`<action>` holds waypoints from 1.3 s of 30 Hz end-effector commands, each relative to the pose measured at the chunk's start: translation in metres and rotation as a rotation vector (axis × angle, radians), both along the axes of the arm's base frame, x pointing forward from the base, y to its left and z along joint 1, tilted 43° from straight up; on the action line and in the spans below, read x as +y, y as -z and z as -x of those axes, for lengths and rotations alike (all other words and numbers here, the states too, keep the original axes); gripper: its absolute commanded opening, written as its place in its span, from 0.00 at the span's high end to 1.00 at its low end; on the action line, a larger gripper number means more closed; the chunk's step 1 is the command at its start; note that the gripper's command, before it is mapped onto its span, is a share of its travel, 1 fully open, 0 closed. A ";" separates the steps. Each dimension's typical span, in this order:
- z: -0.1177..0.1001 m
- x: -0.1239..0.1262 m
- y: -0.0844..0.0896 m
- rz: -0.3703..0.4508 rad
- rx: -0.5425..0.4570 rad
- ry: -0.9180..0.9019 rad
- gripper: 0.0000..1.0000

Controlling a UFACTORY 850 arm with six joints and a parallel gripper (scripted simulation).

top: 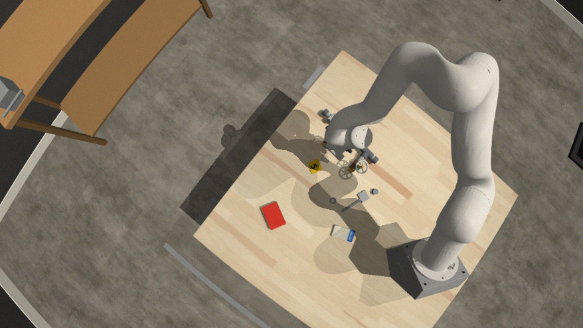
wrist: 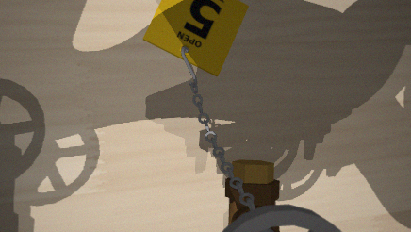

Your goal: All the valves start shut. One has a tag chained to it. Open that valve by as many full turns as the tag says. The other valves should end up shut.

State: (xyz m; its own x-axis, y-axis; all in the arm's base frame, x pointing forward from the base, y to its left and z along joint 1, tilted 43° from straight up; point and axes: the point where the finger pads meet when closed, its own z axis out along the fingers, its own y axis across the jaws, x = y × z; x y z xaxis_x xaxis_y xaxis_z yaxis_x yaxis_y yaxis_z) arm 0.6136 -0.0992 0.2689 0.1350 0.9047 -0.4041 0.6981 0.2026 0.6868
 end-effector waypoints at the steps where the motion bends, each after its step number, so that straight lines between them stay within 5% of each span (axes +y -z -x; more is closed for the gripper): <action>1: -0.001 0.000 -0.001 0.002 -0.001 0.001 0.00; 30: -0.001 0.000 -0.001 -0.029 -0.018 0.028 0.00; 39: -0.001 0.000 -0.001 -0.231 -0.126 0.201 0.00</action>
